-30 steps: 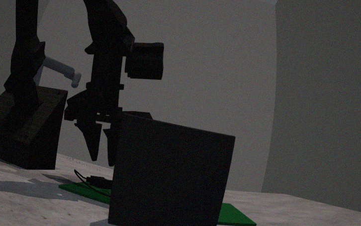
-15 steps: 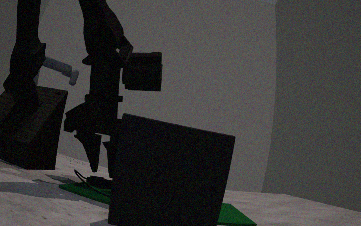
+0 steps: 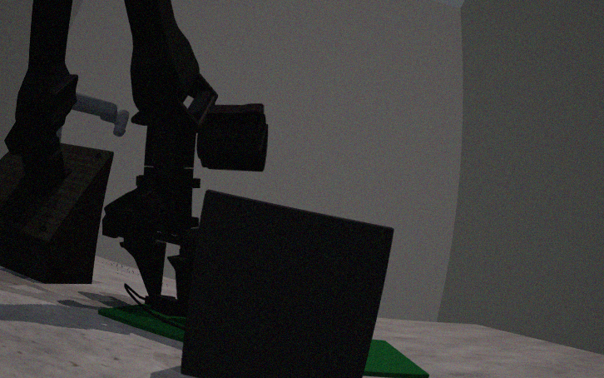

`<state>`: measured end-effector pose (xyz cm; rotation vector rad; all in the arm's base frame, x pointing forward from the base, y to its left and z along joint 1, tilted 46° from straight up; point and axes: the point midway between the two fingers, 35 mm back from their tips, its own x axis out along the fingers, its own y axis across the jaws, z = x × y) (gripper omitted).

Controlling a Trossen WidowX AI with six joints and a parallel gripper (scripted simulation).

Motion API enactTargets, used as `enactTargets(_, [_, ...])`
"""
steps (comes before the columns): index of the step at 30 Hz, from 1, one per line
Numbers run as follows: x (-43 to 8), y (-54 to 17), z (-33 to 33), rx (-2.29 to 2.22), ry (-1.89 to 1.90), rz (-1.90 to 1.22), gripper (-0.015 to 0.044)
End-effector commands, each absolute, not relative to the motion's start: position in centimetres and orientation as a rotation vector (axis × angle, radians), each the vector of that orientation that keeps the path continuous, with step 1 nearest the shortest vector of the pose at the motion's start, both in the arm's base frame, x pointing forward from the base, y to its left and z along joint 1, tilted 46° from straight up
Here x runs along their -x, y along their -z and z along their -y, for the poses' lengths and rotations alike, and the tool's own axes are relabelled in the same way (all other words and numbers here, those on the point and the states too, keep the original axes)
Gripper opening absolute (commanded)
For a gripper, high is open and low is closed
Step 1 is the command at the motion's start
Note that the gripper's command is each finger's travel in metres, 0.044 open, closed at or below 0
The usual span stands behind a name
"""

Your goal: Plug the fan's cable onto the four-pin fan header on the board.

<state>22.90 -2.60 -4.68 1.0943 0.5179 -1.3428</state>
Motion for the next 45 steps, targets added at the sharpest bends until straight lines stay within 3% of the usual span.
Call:
enactTargets(1, [-22.5, 4.9, 2.8, -1.082, 1.348, -0.526, 0.021])
enactTargets(5, [-22.5, 4.9, 2.8, -1.082, 1.348, -0.526, 0.021])
enactTargets(9, [-22.8, 4.8, 2.7, -1.091, 1.346, -0.52, 0.0105])
enactTargets(19, [-22.8, 4.8, 2.7, -1.091, 1.346, -0.52, 0.0038])
enactTargets(21, [-22.8, 4.7, 2.5, -1.091, 1.346, -0.521, 0.0])
enactTargets(45, [-21.8, -0.3, -2.7, -1.087, 1.347, -0.532, 0.0])
